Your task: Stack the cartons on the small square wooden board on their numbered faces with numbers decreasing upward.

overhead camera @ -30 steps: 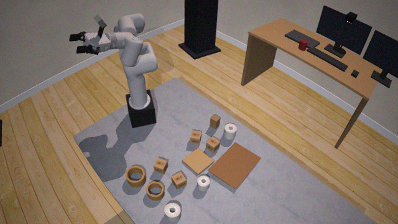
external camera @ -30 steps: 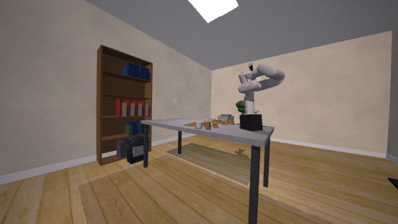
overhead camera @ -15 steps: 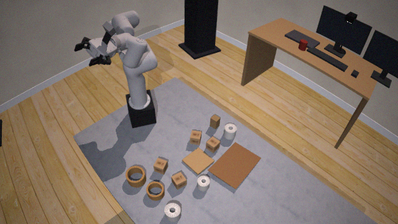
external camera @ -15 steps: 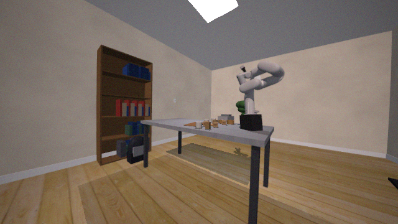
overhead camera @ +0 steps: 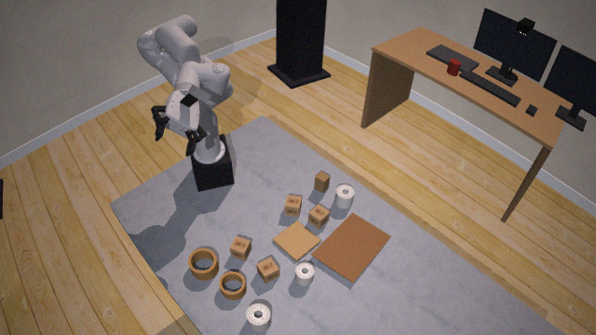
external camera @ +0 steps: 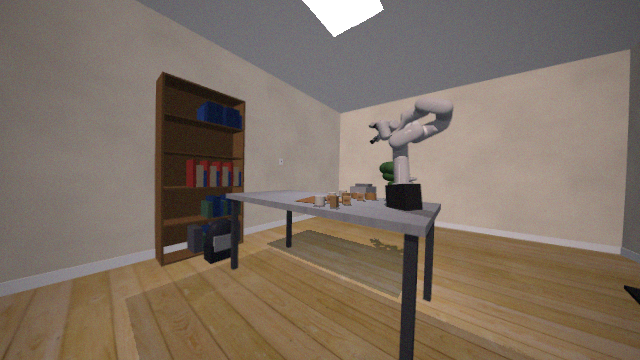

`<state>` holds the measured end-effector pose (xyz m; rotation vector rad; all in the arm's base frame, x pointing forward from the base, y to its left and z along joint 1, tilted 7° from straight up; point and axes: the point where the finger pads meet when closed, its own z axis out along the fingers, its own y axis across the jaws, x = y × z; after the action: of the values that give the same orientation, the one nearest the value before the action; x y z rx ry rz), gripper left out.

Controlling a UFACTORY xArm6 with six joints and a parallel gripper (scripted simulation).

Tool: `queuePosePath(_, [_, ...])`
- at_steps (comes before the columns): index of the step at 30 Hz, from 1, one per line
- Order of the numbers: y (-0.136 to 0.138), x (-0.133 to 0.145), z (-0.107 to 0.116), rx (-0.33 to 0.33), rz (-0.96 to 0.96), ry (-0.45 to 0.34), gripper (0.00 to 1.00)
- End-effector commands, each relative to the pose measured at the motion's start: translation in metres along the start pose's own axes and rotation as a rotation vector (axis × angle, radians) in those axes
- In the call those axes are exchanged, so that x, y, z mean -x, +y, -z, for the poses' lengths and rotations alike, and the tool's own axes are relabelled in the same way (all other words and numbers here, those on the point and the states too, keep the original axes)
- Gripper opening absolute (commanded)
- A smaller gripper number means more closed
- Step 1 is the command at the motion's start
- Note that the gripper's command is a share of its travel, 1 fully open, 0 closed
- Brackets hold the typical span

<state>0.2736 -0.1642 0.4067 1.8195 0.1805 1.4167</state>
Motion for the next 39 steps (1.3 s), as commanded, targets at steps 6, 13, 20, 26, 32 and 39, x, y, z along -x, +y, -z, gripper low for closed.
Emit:
queuePosePath(6, [-0.125, 0.07, -0.015, -0.382, 0.116, -0.246, 1.0])
queuePosePath(13, [-0.203, 0.121, -0.01, -0.616, 0.193, -0.418, 1.0])
queuePosePath(20, [-0.252, 0.152, -0.007, -0.774, 0.244, -0.53, 1.0])
queuePosePath(26, [-0.305, 0.183, -0.009, -0.968, 0.306, -0.661, 1.0])
queuePosePath(32, [-0.338, 0.198, -0.024, -1.089, 0.341, -0.742, 1.0])
queuePosePath(39, [-0.367, 0.211, -0.057, -1.164, 0.356, -0.798, 1.0])
